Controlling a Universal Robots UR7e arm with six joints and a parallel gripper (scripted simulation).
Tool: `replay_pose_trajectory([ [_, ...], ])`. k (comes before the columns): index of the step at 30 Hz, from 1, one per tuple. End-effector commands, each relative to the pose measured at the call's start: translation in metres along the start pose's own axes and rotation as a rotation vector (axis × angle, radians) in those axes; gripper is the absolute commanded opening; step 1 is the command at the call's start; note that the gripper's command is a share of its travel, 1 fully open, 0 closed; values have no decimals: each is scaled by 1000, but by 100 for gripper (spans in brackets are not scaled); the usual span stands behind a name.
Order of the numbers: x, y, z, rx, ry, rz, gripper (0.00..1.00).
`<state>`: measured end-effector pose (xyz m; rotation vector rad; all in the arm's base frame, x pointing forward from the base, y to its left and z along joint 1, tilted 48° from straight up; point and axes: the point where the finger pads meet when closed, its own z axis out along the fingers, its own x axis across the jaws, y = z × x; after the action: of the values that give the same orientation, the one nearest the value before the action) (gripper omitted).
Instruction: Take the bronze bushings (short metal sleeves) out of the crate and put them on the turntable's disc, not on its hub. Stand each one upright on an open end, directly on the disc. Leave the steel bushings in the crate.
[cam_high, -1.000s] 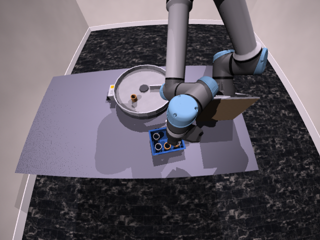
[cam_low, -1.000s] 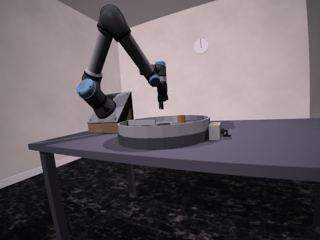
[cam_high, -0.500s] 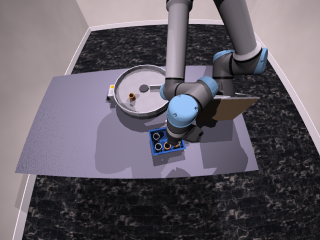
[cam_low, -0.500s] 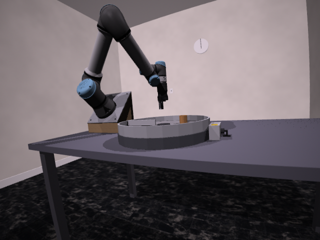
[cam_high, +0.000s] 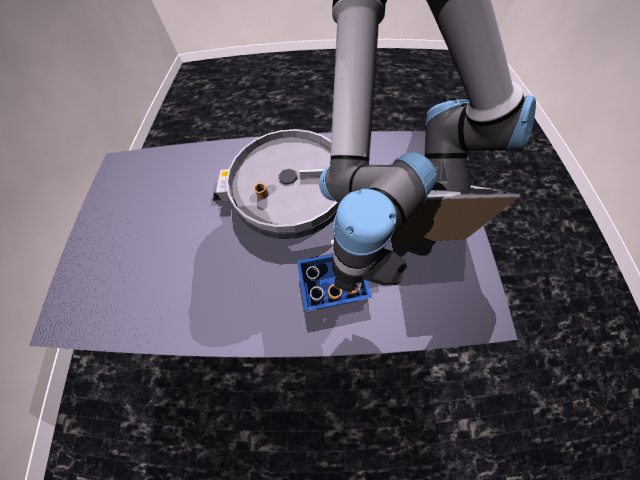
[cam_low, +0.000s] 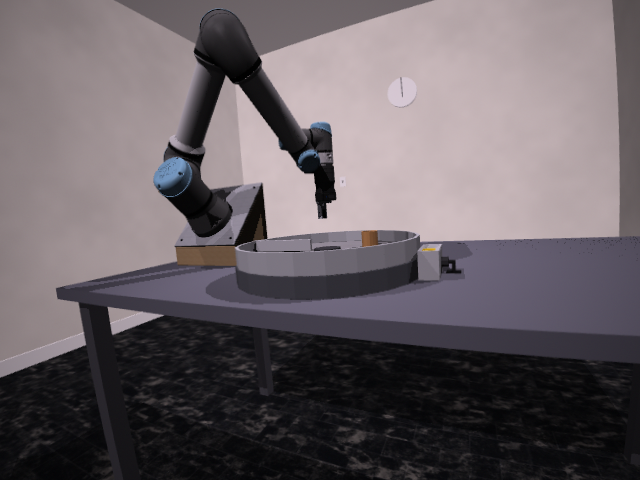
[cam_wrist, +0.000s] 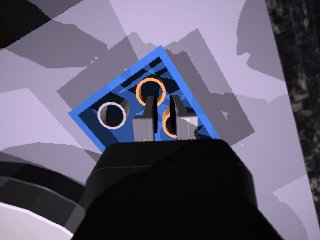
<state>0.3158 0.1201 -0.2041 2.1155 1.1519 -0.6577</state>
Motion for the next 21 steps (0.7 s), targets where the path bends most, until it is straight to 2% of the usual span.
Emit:
replay_pose_trajectory([
  [1, 0, -1, 6, 2, -2, -2, 36],
  [5, -1, -1, 11, 1, -3, -2, 36],
  [16, -1, -2, 58, 2, -3, -2, 36],
  [21, -1, -2, 64, 2, -3, -2, 36],
])
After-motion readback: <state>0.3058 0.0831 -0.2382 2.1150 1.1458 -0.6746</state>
